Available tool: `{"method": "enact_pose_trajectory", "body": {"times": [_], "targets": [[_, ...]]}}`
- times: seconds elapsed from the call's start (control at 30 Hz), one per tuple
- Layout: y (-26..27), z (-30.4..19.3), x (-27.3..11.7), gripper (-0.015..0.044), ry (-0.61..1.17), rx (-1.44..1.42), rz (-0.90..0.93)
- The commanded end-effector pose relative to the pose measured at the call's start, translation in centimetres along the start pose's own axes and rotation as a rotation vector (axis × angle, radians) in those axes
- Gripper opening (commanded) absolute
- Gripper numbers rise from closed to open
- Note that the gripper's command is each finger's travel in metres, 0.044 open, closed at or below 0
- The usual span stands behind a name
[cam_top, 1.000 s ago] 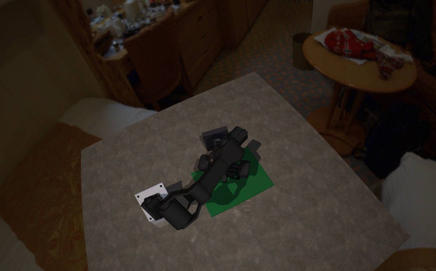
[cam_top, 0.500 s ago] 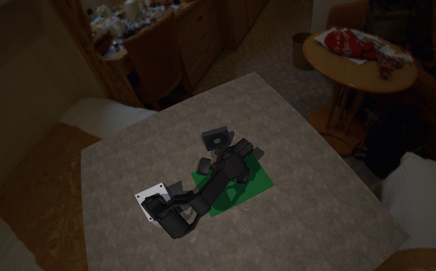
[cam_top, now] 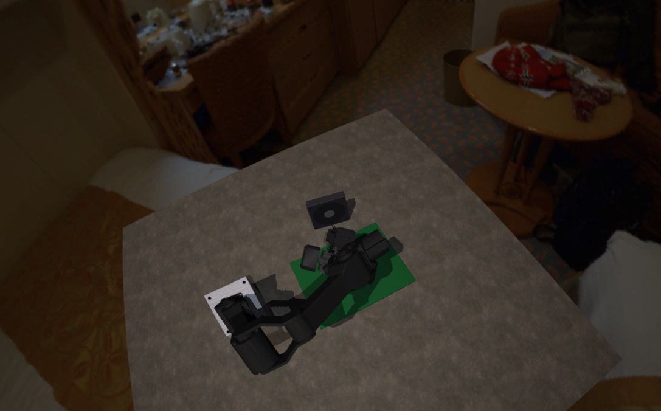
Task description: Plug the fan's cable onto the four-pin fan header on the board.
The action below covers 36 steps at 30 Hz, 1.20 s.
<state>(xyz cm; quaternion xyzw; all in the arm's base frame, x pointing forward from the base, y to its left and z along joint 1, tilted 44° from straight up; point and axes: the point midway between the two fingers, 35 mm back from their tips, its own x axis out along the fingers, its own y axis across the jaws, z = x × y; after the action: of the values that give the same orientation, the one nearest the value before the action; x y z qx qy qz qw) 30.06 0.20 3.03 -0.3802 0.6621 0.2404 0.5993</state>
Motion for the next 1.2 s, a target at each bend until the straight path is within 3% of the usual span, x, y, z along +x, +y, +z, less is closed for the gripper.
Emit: {"method": "enact_pose_trajectory", "body": {"times": [0.0, 1.17], "targets": [[0.01, -0.09, 0.17, 0.0, -0.059, -0.007, 0.02], [-0.83, -0.65, -0.34, 0.0, -0.577, -0.099, -0.006]]}}
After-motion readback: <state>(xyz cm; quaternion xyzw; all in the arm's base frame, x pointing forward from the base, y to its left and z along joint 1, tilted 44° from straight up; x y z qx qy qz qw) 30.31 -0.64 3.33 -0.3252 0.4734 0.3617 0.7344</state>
